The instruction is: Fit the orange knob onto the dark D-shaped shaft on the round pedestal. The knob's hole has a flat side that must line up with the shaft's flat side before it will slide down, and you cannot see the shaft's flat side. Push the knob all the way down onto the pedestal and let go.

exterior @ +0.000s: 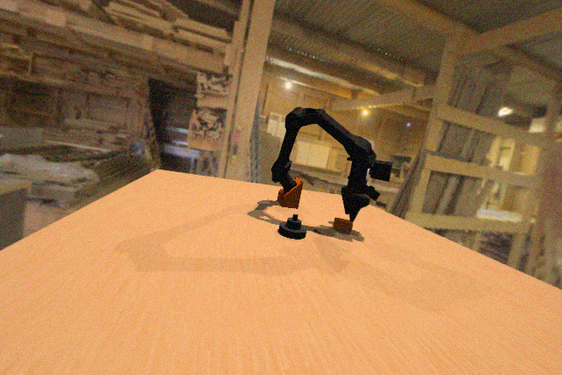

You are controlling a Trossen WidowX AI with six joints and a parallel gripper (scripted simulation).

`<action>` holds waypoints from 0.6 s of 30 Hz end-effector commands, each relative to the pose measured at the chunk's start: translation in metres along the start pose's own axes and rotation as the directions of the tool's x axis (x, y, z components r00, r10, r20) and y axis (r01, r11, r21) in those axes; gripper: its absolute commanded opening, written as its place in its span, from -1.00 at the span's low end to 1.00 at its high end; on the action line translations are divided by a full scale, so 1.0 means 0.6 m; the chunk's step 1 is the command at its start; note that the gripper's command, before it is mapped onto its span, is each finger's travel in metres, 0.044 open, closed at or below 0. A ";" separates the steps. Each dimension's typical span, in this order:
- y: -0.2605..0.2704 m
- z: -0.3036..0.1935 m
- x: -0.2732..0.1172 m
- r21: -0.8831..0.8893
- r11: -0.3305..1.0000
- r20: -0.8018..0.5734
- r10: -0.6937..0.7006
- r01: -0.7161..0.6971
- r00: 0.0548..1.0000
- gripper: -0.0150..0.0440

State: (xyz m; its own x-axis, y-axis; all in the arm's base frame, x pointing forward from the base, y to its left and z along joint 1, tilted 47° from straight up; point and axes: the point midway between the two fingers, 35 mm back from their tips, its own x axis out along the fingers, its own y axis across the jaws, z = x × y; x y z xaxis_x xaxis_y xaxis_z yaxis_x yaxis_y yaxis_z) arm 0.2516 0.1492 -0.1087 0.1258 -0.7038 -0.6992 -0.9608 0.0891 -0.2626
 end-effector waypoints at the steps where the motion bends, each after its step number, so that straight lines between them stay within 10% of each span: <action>1: 0.000 -0.002 0.011 -0.005 1.000 -0.006 -0.002 0.002 1.000 1.00; 18: 0.000 -0.002 0.057 -0.004 1.000 -0.007 -0.003 0.003 1.000 1.00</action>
State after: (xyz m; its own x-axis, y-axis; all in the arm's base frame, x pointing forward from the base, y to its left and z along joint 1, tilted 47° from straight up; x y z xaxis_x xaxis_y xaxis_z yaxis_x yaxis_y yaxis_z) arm 0.2553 0.1275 -0.1295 0.1240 -0.7063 -0.6970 -0.9611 0.0893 -0.2615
